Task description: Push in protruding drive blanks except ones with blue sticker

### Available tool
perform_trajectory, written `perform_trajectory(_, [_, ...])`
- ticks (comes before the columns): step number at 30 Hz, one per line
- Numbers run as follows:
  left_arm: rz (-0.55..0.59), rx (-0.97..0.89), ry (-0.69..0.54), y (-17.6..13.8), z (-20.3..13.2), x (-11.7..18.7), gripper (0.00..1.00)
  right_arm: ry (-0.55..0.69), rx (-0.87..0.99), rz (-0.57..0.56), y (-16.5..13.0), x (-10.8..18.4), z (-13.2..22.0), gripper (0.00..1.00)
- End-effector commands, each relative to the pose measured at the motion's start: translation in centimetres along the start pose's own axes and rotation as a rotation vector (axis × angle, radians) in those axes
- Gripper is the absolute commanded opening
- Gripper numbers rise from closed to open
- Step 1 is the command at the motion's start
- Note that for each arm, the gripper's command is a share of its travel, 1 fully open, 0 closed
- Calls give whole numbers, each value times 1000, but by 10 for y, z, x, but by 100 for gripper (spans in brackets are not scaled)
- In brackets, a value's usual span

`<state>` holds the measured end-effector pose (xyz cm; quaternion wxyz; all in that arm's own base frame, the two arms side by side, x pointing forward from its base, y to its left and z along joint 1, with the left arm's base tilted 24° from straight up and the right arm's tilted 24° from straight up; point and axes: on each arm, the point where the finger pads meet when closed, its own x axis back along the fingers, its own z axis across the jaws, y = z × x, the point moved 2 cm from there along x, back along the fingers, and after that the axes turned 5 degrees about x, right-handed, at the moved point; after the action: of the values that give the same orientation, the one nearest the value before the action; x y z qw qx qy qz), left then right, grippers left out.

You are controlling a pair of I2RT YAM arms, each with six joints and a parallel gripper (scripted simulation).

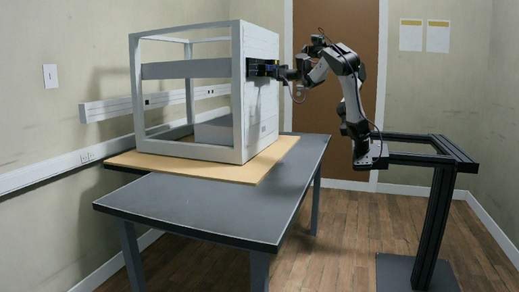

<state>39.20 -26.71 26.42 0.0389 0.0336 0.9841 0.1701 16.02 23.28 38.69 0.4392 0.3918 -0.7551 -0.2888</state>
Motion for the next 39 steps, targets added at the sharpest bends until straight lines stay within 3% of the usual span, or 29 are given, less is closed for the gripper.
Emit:
perform_trajectory(1, [8, 26, -27, 0, -13, -13, 0, -8, 4, -6, 6, 1, -3, 100])
perform_trajectory(27, [7, 23, -26, 0, -13, -47, 0, -4, 5, -8, 5, -1, -3, 100])
perform_trajectory(35, [16, 28, -55, 2, -11, 9, 0, -34, -5, 27, 1, 2, -7, 100])
perform_trajectory(39, [16, 28, -57, 3, -10, 21, 0, -39, -6, 33, 0, 2, -8, 100])
